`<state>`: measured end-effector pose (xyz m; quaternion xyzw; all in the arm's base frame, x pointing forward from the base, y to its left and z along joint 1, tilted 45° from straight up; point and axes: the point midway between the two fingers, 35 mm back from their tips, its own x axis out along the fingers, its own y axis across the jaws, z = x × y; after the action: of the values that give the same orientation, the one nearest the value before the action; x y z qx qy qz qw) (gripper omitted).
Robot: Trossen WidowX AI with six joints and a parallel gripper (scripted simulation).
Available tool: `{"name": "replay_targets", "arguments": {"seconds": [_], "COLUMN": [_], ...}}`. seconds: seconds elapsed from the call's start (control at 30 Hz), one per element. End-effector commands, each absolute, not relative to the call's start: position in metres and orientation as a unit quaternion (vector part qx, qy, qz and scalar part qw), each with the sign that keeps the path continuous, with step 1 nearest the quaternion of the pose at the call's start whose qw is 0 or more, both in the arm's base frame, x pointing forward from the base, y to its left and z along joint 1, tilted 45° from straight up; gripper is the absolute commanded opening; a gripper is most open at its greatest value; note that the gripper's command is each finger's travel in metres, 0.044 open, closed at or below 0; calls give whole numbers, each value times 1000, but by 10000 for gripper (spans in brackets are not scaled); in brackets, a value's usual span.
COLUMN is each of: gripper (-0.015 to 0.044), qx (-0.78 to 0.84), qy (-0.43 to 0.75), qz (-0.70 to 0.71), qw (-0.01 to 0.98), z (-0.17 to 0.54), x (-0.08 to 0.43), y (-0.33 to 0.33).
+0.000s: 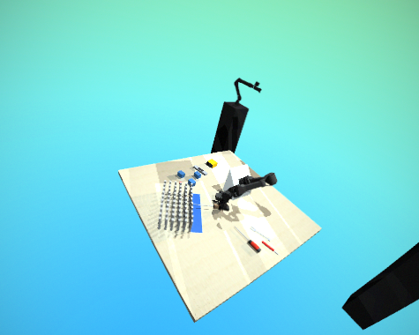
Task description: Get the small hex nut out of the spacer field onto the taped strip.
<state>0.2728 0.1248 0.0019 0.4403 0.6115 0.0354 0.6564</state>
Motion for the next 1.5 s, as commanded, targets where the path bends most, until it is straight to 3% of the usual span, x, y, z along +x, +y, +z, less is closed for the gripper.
{"name": "replay_targets", "arguments": {"seconds": [0.0, 0.8, 1.47], "gripper": [0, 0, 0], "qx": [440, 441, 433], "qy": [608, 609, 611], "qz": [40, 37, 35], "qw": [660, 659, 662], "z": [7, 28, 93], "x": [277, 239, 252], "y": [123, 124, 55]}}
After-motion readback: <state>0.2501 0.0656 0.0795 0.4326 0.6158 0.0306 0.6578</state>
